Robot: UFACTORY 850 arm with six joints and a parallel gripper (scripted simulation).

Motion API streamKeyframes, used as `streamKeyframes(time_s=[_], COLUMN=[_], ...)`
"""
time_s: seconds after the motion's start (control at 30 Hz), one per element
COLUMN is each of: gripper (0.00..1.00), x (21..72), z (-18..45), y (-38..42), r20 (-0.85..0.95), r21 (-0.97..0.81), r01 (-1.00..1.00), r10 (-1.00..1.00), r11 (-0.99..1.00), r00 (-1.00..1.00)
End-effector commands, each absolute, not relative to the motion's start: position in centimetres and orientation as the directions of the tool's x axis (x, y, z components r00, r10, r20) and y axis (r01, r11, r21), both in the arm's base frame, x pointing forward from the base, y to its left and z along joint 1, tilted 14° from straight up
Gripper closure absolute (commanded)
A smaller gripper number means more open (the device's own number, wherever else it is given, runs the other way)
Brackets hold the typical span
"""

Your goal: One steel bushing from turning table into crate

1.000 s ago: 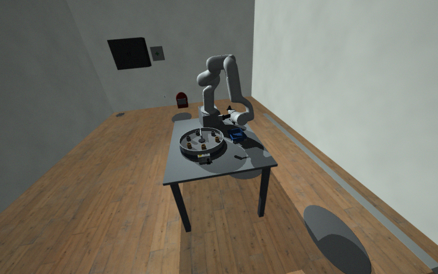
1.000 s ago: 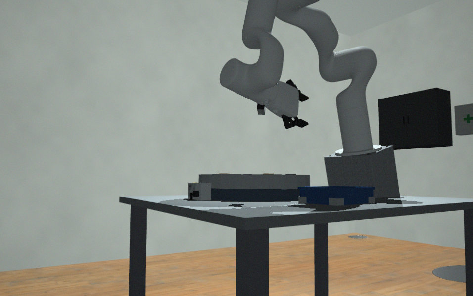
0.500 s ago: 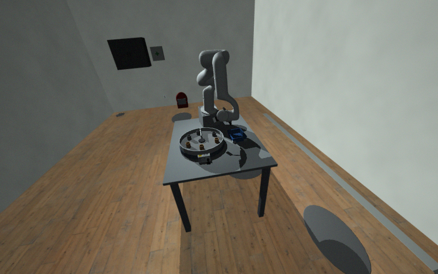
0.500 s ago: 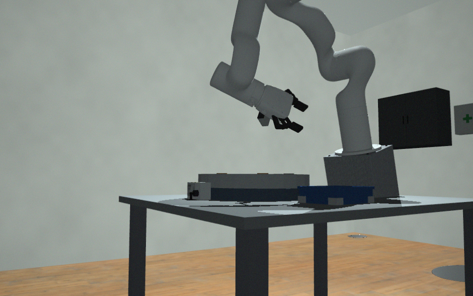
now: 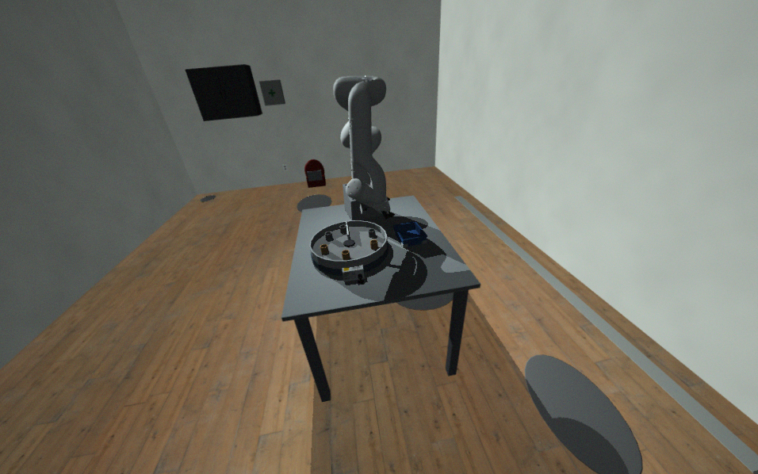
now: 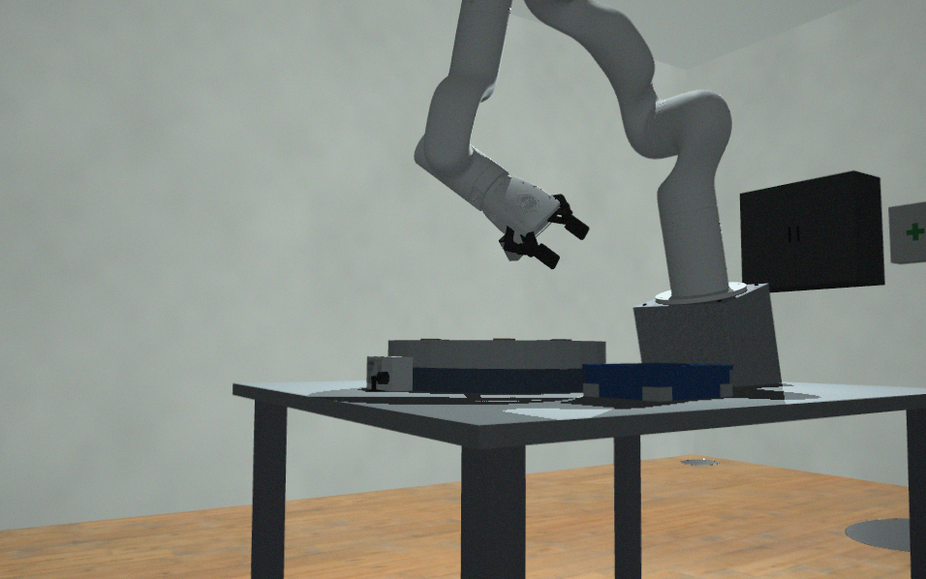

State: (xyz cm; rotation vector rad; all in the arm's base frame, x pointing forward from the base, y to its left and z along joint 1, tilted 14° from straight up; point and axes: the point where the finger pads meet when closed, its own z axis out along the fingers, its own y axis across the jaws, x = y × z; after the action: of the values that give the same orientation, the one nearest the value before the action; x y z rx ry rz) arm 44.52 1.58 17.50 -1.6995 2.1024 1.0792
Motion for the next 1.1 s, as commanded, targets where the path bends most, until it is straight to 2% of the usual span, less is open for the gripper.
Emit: streamKeyframes(time_s=[0.0,0.33,0.63,0.77,1.07], gripper=[0.0,0.0,0.0,0.0,0.0], x=[45.1,44.6,41.1,40.9,33.8], z=[16.9,15.6,13.9,13.9,12.1], y=[-0.5,-6.5,-13.6,-13.8,-19.8], r20=[-0.623,-0.6,-0.505,-0.502,-0.35], r21=[0.285,0.108,-0.037,-0.039,-0.123], r01=[-0.943,-0.907,-0.791,-0.789,-0.652], r10=[-0.714,-0.701,-0.695,-0.694,-0.647], r11=[0.171,0.408,0.61,0.614,0.748], r00=[-0.318,-0.387,-0.512,-0.515,-0.677])
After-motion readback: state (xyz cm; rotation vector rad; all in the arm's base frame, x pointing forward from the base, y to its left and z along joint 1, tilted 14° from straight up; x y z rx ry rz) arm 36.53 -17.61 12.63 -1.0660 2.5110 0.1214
